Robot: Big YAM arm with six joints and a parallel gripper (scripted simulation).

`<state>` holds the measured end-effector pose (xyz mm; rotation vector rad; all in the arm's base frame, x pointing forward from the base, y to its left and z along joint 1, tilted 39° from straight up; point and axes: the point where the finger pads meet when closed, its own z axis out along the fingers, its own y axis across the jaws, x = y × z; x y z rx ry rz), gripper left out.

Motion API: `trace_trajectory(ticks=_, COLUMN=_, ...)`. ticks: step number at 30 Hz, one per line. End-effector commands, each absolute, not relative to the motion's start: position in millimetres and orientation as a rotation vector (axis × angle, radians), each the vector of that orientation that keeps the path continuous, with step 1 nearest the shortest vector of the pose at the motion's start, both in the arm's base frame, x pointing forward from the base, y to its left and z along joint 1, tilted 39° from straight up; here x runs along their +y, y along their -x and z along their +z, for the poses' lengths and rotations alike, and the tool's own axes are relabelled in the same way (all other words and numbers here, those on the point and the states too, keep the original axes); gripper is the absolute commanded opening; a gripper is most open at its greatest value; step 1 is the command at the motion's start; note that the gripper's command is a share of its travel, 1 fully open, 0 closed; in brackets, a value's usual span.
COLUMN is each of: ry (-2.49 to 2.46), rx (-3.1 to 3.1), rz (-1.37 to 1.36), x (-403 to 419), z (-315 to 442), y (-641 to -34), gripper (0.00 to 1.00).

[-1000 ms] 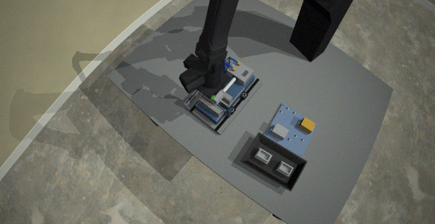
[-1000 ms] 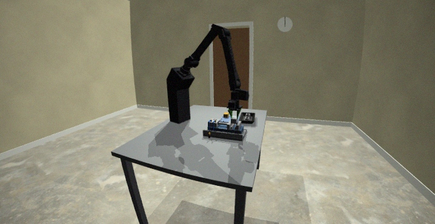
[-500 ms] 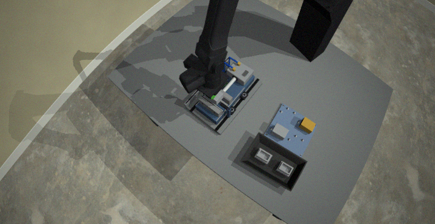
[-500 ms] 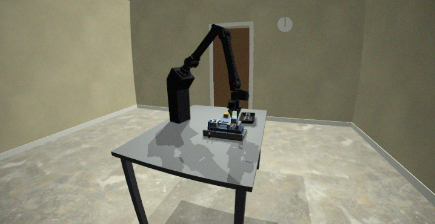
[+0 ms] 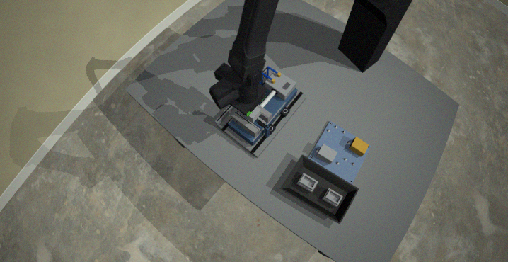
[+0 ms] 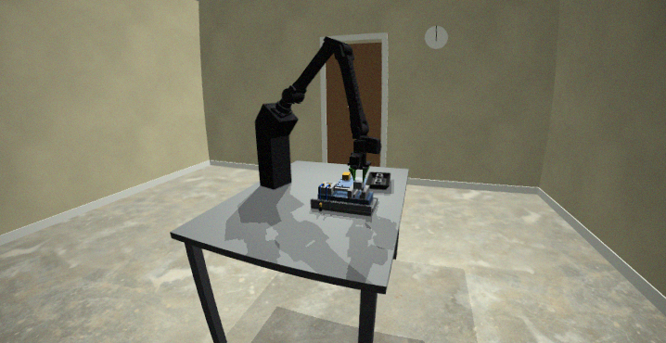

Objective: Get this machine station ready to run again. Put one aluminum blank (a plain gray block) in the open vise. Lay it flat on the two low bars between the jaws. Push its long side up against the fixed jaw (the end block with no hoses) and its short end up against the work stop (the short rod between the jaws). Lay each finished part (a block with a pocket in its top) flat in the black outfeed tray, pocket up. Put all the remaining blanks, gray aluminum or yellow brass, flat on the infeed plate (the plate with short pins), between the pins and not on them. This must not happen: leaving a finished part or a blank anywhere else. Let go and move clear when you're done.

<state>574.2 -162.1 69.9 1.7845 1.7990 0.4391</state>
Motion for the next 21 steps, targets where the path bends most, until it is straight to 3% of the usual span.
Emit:
trace_trajectory(ticks=1, ry=-1.758, rx=1.793, rz=0.459, x=-155.2, z=80.6, y=-582.4, gripper=0.0)
trace_trajectory(ticks=21, ry=-1.751, rx=1.786, rz=0.464, x=-156.6, z=81.3, y=-587.7, gripper=0.0)
